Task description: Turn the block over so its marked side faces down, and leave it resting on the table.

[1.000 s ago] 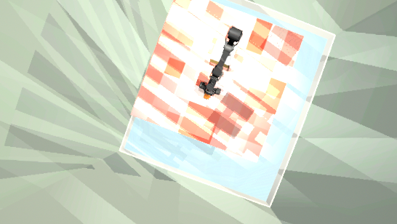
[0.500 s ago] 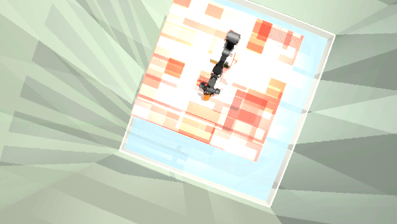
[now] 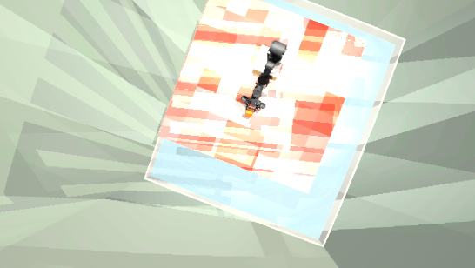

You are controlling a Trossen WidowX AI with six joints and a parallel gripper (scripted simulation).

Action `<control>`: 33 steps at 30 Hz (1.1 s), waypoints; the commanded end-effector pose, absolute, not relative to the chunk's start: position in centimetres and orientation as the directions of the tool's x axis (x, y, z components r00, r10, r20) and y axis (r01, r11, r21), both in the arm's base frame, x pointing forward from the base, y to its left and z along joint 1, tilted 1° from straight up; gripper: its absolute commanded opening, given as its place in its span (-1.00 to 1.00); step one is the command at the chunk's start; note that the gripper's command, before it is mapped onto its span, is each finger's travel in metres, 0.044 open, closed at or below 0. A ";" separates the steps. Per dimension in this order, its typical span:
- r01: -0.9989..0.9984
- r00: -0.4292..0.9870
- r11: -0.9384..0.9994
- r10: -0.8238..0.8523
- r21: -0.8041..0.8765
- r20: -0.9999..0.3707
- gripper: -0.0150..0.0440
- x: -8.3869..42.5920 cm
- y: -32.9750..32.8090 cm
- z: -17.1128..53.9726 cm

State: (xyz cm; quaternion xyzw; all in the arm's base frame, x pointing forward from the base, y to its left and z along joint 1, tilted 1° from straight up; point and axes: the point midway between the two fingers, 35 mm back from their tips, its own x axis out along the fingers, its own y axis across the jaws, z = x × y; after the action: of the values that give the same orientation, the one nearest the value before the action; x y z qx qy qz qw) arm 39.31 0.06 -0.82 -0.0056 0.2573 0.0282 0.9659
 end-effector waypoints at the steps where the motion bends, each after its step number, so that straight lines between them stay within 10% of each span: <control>1: -0.059 0.884 0.998 0.056 0.007 -0.464 -0.49 39.3 0.1 -0.3; 14: -0.059 0.885 0.998 0.056 0.007 -0.462 -0.49 39.3 0.1 -0.3; 33: -0.059 0.885 0.998 0.056 0.007 -0.462 1.00 39.3 0.1 -0.3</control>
State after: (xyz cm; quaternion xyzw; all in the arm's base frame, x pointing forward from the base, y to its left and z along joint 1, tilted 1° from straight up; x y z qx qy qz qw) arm 39.30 0.06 -0.34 -0.0054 0.2396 0.0284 0.9704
